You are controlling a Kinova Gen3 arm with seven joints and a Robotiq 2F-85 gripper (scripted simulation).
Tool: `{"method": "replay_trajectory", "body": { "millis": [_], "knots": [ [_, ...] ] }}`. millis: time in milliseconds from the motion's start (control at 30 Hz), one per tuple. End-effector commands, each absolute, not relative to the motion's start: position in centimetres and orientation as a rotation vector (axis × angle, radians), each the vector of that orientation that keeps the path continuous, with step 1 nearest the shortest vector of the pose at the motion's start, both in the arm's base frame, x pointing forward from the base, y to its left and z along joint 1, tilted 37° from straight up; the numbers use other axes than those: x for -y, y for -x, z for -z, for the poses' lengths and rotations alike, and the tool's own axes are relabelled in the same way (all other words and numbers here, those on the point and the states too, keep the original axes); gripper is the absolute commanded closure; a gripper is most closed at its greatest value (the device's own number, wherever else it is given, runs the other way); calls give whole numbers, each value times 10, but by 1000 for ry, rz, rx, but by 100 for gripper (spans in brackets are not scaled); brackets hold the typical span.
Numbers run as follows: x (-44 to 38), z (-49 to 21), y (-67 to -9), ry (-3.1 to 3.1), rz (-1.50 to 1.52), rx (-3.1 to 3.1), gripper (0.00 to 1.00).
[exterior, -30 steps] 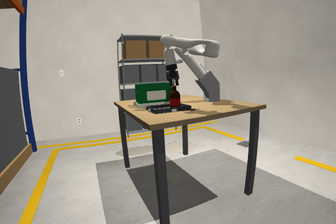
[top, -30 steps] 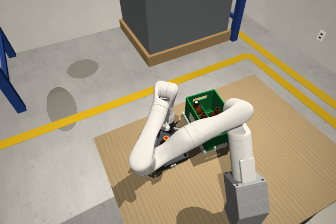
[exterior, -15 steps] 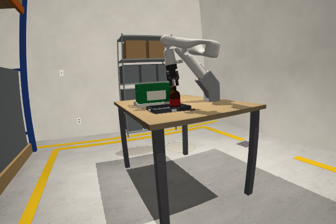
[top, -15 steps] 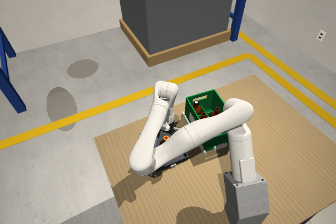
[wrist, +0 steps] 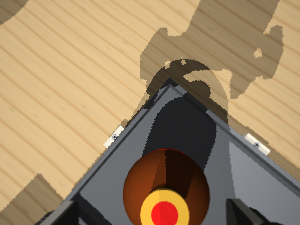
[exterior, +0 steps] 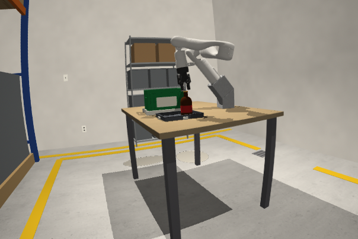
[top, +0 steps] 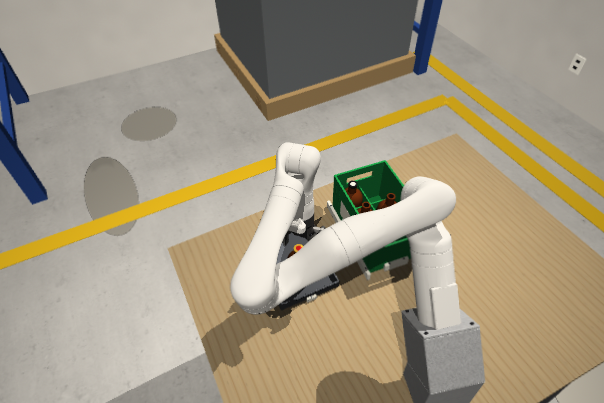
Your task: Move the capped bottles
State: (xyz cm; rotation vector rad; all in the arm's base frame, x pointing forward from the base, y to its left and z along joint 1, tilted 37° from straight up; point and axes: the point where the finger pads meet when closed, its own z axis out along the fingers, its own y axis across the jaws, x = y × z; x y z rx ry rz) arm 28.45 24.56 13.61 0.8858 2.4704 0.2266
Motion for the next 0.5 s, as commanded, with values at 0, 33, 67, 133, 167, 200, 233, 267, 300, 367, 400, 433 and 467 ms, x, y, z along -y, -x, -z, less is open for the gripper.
{"method": "replay_trajectory", "body": {
  "millis": [0,33,67,133,167,200,233,267,300,367,400,433,467],
  "knots": [
    [-250,-147,-276,-875,-239,-2478,0],
    [-250,-150,-274,-875,-239,-2478,0],
    [-250,-153,-272,-876,-239,-2477,0],
    [-251,-158,-268,-877,-239,-2477,0],
    [-251,-160,-266,-878,-239,-2477,0],
    [-251,-163,-264,-879,-239,-2476,0],
    [-251,-166,-262,-879,-239,-2476,0],
    [-251,-168,-260,-880,-239,-2476,0],
    [-251,-168,-260,-880,-239,-2476,0],
    [-247,-164,-264,-894,-227,-2464,0],
    [-247,-165,-263,-893,-228,-2465,0],
    [-248,-166,-263,-892,-229,-2466,0],
    [-248,-167,-262,-891,-230,-2467,0]
  ]
}}
